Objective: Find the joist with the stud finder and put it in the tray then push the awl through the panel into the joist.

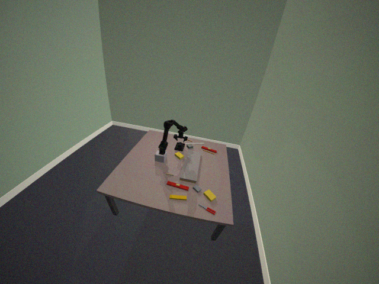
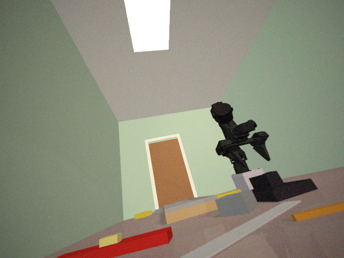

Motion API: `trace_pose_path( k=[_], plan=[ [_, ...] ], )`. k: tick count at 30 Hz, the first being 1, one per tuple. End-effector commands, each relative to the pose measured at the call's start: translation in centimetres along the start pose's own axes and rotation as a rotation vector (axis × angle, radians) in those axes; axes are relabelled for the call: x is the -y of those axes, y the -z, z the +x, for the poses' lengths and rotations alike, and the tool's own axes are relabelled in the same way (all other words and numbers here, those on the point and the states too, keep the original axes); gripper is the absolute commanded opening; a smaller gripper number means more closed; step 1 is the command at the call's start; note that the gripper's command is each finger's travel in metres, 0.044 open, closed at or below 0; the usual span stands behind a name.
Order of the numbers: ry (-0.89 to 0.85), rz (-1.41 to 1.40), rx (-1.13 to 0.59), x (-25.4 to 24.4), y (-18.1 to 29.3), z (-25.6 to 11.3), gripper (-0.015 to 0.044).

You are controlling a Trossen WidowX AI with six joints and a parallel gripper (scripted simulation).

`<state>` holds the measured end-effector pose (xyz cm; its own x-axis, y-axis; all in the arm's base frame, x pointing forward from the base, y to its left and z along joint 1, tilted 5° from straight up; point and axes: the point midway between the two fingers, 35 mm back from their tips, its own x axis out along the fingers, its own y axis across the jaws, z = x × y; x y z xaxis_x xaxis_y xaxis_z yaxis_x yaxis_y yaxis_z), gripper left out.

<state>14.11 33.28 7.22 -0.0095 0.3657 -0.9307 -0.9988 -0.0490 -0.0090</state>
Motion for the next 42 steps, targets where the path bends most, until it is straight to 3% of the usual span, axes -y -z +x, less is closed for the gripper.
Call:
trace_pose_path(
  k=[1, 2, 13, 22, 31, 42],
  plan=[
    [0.006, -0.005, 0.016, 0.0, -0.8, -3.0, 0.044],
    [0.011, 0.015, 0.013, 0.4, -0.4, -1.1, 0.044],
    [0.177, 1.097, -0.02, 13.1, 13.0, -3.1, 0.044],
    [0.319, 2.044, 0.035, 17.1, 27.6, -6.2, 0.044],
    [0.446, 2.989, 0.183, 14.1, 41.6, -9.4, 0.044],
    [0.54, 4.12, 0.572, 3.1, 54.1, -11.8, 0.044]
  ],
)
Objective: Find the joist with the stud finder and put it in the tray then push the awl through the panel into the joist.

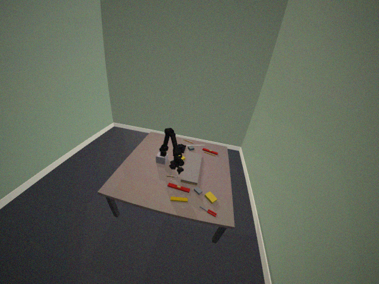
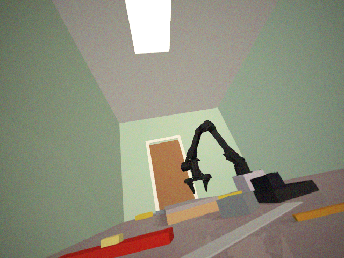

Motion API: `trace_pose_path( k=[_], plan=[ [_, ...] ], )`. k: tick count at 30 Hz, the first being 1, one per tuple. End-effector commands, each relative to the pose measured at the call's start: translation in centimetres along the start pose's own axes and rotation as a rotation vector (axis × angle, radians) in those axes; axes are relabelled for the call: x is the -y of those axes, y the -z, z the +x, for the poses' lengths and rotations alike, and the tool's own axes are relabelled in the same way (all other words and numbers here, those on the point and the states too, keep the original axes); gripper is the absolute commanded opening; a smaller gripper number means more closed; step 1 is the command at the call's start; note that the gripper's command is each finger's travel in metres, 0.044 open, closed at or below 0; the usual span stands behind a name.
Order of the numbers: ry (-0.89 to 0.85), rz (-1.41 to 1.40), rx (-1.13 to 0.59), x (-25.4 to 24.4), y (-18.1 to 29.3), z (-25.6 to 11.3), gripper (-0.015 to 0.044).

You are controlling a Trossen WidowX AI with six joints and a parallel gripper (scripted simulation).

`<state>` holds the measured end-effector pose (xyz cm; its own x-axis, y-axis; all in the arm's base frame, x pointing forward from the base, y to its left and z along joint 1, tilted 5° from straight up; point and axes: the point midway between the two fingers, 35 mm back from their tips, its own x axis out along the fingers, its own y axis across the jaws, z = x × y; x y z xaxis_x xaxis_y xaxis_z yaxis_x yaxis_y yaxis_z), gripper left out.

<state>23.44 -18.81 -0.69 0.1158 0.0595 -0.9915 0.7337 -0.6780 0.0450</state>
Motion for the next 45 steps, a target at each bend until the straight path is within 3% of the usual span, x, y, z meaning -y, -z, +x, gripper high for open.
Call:
trace_pose_path(
  k=[1, 5, 24, 45],
  plan=[
    [0.02, 0.401, 0.016, 1.4, -5.6, 0.3, 0.044],
    [0.025, 0.667, 0.023, 2.6, -9.0, 0.4, 0.044],
    [0.026, 0.667, 0.023, 3.5, -8.8, 0.4, 0.044],
    [0.026, 0.667, 0.023, 3.7, -9.1, 3.9, 0.044]
  ],
)
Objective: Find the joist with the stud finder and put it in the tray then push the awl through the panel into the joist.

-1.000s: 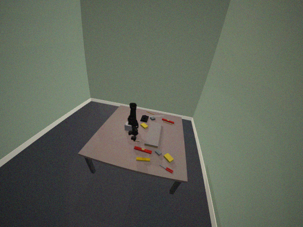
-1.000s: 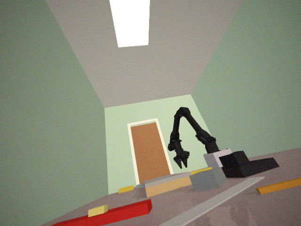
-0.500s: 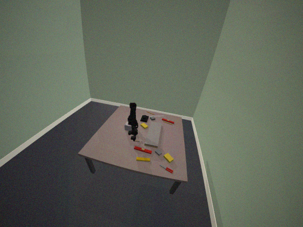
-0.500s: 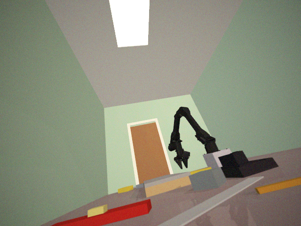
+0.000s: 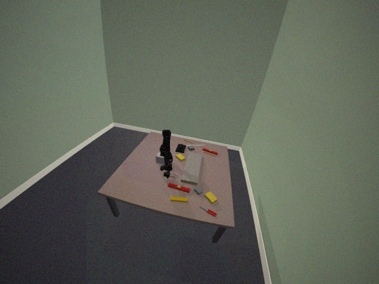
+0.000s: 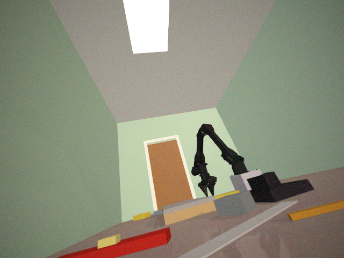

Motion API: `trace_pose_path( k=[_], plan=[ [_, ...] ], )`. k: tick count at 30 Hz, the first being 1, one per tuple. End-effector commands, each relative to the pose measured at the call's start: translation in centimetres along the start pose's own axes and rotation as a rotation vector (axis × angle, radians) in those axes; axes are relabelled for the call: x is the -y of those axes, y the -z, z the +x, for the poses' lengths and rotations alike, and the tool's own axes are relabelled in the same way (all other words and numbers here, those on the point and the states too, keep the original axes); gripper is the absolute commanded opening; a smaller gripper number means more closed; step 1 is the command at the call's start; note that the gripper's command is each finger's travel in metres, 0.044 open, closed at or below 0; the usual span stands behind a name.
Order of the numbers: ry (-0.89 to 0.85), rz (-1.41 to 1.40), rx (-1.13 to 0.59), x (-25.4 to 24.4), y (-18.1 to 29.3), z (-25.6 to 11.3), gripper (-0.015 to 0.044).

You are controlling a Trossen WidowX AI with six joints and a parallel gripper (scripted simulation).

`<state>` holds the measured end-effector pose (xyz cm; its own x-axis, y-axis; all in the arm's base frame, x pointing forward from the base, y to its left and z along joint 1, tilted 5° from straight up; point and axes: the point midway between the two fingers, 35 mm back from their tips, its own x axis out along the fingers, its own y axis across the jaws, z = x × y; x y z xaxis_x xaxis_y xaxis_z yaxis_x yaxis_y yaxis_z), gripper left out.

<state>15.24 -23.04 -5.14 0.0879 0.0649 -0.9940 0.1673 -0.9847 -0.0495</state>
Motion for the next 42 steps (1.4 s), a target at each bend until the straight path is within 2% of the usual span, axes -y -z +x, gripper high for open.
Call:
trace_pose_path(
  k=[1, 13, 27, 34, 35, 42],
  plan=[
    [0.008, 0.005, 0.003, 0.3, -0.2, 0.8, 0.044],
    [0.008, 0.005, 0.003, 0.4, -0.3, 2.2, 0.044],
    [0.008, 0.005, 0.003, 0.4, -0.3, 2.2, 0.0072],
    [0.008, 0.005, 0.003, 0.4, -0.3, 2.2, 0.0026],
    [0.008, 0.005, 0.003, 0.4, -0.3, 2.0, 0.0],
    [0.007, 0.004, 0.002, -0.3, 0.2, -1.4, 0.0]
  ],
)
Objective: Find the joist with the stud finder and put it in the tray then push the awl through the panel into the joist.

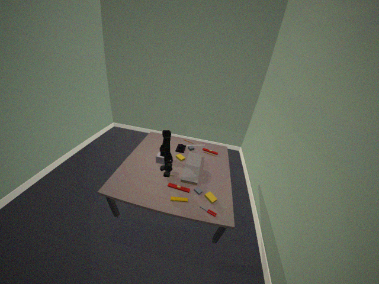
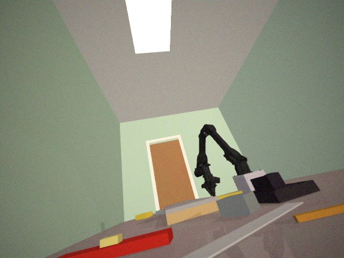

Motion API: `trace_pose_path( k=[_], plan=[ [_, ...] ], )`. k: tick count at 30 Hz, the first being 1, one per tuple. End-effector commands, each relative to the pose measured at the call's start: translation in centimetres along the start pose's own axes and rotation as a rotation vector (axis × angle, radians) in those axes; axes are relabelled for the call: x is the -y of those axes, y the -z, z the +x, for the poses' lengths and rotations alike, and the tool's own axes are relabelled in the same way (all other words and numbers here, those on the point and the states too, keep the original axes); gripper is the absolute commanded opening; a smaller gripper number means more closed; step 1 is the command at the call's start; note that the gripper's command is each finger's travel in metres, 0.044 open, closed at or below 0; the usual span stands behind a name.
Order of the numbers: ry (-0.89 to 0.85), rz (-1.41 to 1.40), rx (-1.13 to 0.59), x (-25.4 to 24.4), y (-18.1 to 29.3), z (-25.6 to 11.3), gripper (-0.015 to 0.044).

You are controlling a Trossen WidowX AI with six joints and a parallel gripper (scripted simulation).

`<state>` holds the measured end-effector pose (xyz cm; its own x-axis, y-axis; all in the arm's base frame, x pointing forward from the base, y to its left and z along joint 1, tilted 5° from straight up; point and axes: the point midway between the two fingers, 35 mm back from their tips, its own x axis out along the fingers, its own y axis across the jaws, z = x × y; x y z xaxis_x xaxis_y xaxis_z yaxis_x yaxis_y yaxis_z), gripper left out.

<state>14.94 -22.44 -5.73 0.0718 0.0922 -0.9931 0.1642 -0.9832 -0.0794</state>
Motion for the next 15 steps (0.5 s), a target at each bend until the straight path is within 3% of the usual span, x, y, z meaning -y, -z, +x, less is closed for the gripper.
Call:
trace_pose_path(
  k=[1, 11, 15],
  plan=[
    [-0.023, -0.001, -0.009, -0.9, 0.5, -2.7, 0.0],
    [-0.023, -0.001, -0.009, -0.3, 0.8, -9.8, 0.0],
    [-0.023, -0.001, -0.009, -0.1, 0.8, -10.8, 0.0]
  ],
)
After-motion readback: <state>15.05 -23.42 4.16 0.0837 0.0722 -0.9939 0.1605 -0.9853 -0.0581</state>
